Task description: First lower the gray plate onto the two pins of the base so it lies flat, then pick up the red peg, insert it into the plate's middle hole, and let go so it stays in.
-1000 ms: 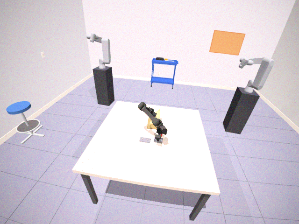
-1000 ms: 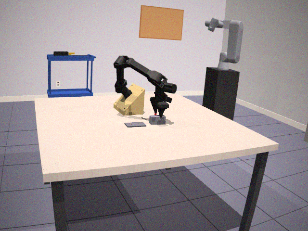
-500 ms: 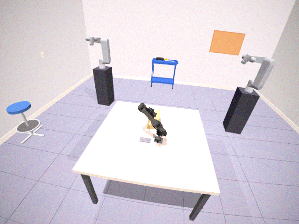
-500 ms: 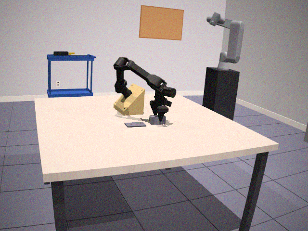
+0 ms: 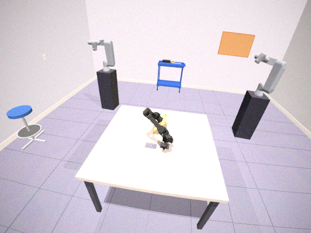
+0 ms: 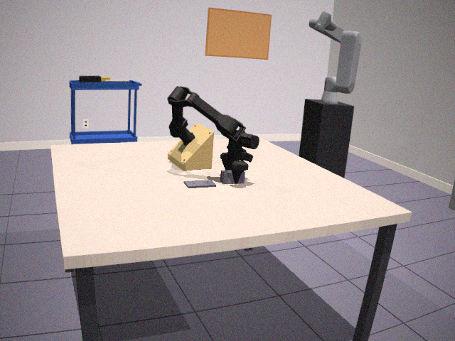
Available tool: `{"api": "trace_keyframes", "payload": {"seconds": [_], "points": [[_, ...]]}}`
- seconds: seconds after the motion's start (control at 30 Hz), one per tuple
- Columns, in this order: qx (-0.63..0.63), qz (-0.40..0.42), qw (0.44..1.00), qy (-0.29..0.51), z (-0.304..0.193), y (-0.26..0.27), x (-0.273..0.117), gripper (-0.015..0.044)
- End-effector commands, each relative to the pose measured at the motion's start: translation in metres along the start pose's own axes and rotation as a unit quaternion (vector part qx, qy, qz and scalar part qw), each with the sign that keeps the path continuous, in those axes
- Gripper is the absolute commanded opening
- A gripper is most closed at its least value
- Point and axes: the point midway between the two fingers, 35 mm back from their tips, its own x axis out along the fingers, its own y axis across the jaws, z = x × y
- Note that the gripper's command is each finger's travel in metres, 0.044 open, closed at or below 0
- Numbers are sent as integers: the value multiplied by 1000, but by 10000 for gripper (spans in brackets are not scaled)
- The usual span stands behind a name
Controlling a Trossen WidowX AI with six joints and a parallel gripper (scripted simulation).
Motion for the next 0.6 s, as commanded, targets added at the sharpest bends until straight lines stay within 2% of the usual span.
{"api": "trace_keyframes", "payload": {"seconds": [0.0, 0.27, 0.57], "points": [[-3, 1, 1000, 2, -1, 2, 2, 309], [-3, 1, 1000, 2, -1, 2, 2, 99], [-3, 1, 1000, 2, -1, 2, 2, 39]]}}
